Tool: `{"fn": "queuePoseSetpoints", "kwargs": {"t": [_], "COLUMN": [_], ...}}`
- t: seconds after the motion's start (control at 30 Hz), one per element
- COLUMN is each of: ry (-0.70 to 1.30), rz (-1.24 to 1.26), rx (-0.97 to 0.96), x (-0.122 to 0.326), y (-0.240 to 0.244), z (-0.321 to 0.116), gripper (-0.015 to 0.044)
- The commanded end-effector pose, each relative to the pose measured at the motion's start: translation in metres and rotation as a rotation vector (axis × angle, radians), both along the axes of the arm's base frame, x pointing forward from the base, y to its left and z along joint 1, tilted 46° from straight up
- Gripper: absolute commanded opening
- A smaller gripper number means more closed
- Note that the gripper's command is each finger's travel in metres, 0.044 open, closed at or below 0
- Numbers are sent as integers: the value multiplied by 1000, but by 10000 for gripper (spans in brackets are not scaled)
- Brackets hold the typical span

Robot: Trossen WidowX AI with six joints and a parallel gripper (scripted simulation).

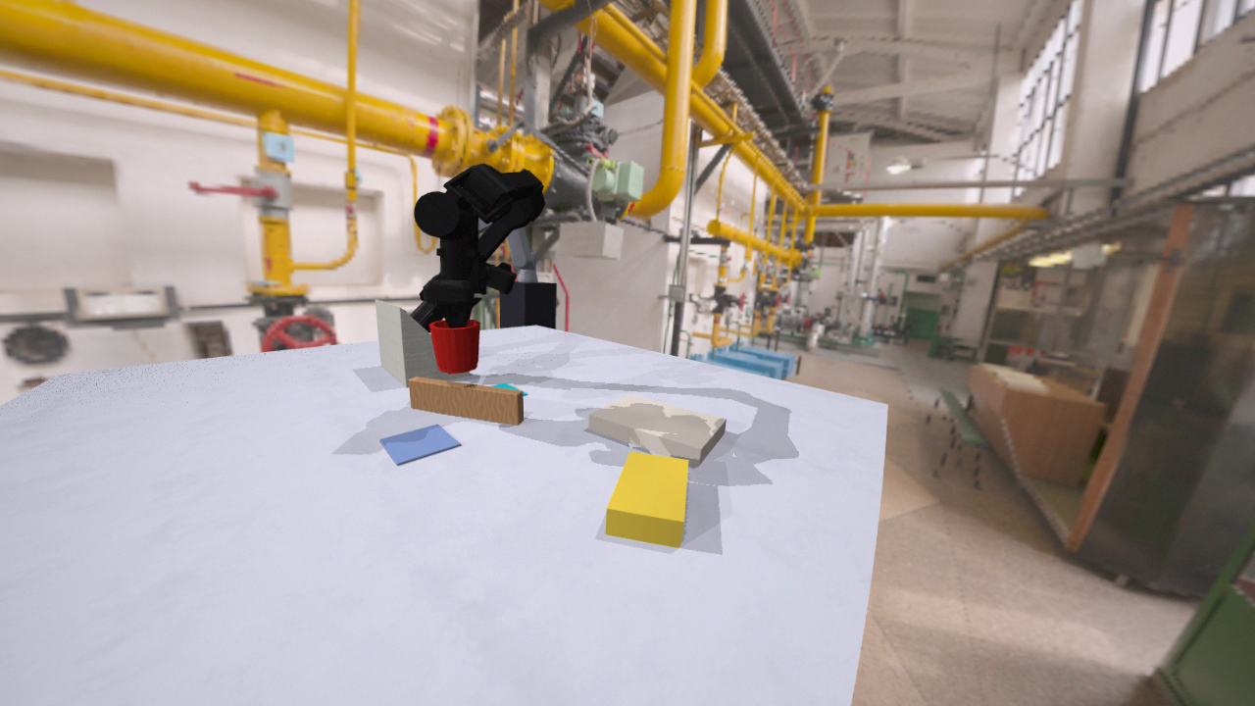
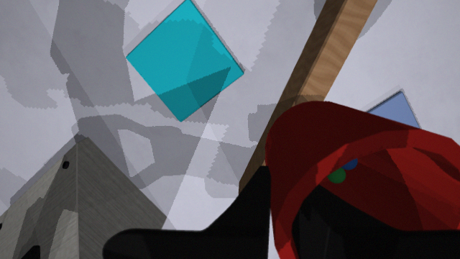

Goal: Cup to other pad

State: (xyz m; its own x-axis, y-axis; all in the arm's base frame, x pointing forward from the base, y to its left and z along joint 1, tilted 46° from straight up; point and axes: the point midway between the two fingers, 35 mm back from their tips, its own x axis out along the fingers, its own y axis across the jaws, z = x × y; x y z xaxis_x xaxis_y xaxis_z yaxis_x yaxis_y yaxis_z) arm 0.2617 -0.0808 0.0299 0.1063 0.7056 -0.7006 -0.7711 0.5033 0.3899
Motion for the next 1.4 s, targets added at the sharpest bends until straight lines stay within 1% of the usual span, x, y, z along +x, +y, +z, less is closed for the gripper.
{"fn": "queuePoseSetpoints", "kwargs": {"t": [0.0, 1.37], "ry": [5, 8], "rz": [-7, -7], "rx": [7, 11], "x": [-4, -37], "y": [7, 55], "z": [6, 52], "gripper": [0, 0]}}
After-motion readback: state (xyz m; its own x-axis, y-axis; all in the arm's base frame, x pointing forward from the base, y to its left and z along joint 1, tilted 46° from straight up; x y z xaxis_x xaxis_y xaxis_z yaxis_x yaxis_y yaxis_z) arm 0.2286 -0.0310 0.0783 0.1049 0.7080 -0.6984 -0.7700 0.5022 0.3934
